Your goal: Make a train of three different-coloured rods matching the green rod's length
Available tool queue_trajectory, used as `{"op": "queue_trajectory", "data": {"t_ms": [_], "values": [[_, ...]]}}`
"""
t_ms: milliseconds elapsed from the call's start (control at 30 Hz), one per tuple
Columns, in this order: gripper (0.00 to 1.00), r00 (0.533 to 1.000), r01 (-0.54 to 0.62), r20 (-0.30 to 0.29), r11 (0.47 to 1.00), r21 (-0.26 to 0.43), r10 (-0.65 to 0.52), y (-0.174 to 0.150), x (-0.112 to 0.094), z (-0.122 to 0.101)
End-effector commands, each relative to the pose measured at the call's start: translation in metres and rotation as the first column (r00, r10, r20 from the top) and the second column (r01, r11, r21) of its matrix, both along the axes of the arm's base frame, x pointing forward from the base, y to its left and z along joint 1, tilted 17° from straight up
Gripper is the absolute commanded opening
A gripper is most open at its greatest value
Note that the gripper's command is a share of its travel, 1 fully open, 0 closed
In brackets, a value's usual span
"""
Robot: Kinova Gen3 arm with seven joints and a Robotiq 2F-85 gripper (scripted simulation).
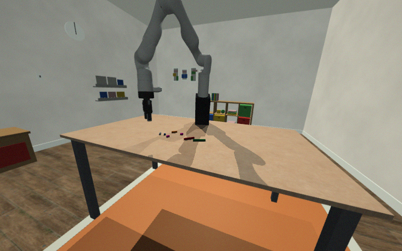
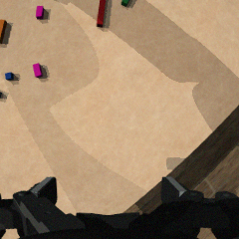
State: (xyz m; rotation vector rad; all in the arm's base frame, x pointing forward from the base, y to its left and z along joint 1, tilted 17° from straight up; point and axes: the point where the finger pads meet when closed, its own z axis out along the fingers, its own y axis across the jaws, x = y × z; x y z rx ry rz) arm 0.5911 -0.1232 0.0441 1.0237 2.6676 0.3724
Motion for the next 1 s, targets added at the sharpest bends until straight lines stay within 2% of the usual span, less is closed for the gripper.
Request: {"op": "queue_trajectory", "data": {"t_ms": [0, 667, 833, 967], "values": [[1.0, 1.0, 0.0, 0.002, 1.0, -0.001, 0.0, 0.0, 0.001, 0.001], [1.0, 1.0, 0.01, 0.002, 1.0, 0.004, -0.01, 0.0, 0.0, 0.0], [1.0, 0.996, 0.09, -0.004, 0.995, 0.045, -0.09, -0.001, -0.008, -0.011], [1.0, 0.973, 0.232, -0.025, 0.966, 0.111, -0.231, -0.002, -0.023, -0.028]]}}
